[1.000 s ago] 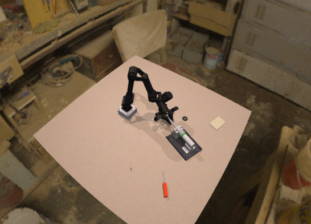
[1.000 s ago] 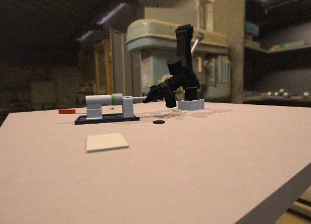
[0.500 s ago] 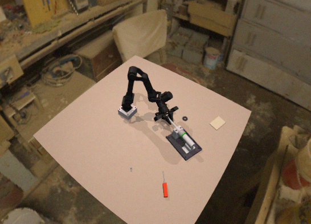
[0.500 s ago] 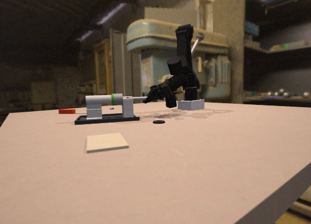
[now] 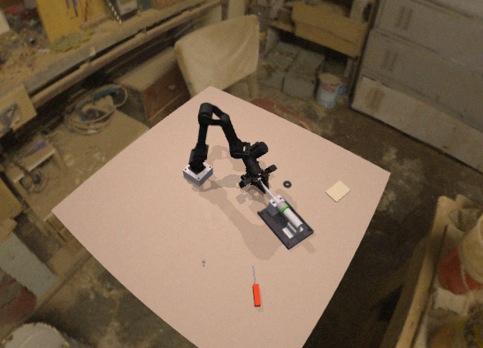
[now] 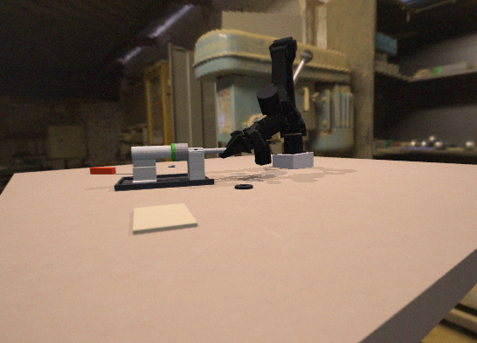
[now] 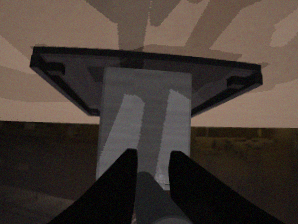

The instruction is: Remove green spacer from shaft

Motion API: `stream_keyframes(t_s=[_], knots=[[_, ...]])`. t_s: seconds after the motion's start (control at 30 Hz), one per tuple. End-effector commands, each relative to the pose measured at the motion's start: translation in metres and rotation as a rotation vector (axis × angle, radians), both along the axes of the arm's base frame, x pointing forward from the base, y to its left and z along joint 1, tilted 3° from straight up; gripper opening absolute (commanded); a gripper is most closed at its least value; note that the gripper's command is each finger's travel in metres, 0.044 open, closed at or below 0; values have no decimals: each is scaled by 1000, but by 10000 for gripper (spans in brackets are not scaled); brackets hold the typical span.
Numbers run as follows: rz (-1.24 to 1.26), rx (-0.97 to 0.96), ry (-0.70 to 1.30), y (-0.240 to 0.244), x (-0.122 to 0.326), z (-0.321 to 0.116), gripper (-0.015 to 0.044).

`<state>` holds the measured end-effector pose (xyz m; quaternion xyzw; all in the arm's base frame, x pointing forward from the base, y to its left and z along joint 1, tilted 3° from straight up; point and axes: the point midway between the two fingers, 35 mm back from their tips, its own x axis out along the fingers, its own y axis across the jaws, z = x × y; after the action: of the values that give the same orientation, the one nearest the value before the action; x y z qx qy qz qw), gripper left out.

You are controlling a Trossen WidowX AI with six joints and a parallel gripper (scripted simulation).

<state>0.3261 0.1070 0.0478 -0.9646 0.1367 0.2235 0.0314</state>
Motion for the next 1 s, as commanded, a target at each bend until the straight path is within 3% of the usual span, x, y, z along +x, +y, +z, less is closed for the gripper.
stream_keyframes(t_s=[0.0, 0.97], knots=[[-1, 2, -1, 0, -1, 0, 0], [-1, 2, 0, 0, -4, 0, 0]])
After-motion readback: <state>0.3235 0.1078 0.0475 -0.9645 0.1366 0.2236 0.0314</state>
